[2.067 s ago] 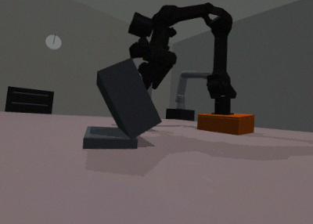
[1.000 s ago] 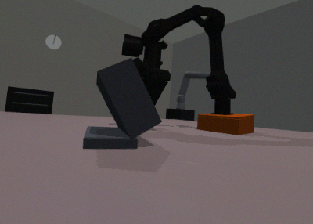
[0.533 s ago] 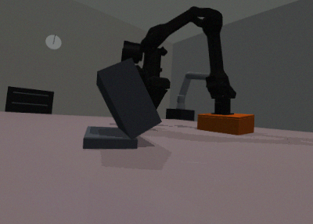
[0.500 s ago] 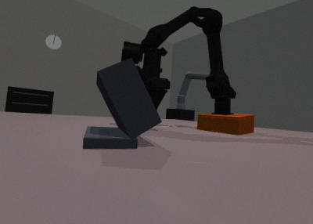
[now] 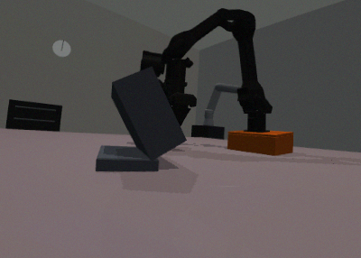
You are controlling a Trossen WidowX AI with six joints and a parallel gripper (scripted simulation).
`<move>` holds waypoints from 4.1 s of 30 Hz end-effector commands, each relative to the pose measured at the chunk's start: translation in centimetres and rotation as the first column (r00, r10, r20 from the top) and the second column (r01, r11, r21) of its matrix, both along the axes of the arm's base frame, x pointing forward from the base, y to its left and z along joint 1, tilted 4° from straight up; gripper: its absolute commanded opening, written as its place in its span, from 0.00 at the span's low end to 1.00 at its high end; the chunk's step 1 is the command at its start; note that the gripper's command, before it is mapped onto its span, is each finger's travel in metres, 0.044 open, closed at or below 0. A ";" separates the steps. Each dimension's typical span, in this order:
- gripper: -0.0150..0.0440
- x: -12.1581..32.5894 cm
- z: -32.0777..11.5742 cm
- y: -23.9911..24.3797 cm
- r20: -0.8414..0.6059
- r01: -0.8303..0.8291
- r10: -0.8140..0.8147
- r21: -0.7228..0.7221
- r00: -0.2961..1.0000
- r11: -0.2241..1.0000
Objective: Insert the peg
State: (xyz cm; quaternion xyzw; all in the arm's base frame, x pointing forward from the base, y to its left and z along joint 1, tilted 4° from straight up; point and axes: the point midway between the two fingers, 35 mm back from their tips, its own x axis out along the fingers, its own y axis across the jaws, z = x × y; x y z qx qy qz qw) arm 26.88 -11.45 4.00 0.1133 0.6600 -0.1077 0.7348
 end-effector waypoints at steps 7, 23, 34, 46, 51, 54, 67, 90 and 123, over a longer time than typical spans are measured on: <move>0.32 0.0 0.0 0.0 0.001 0.000 0.000 0.001 1.000 1.000; 0.25 -0.1 3.0 -0.1 0.001 -0.001 0.001 0.002 1.000 1.000; 0.25 -0.7 7.7 -0.1 0.000 -0.002 0.002 0.004 1.000 1.000; 0.25 -0.4 7.9 0.4 0.012 -0.012 0.012 -0.029 1.000 1.000; 0.25 -0.2 7.8 0.8 0.021 -0.018 0.019 -0.051 1.000 0.999; 0.25 -0.1 7.7 1.0 0.026 -0.021 0.023 -0.064 0.999 0.998; 0.25 0.4 7.6 2.0 0.054 -0.033 0.040 -0.119 0.998 0.992; 0.25 1.3 7.4 3.9 0.116 -0.044 0.069 -0.206 0.991 0.977; 0.25 2.2 7.5 6.8 0.229 -0.036 0.110 -0.306 0.967 0.951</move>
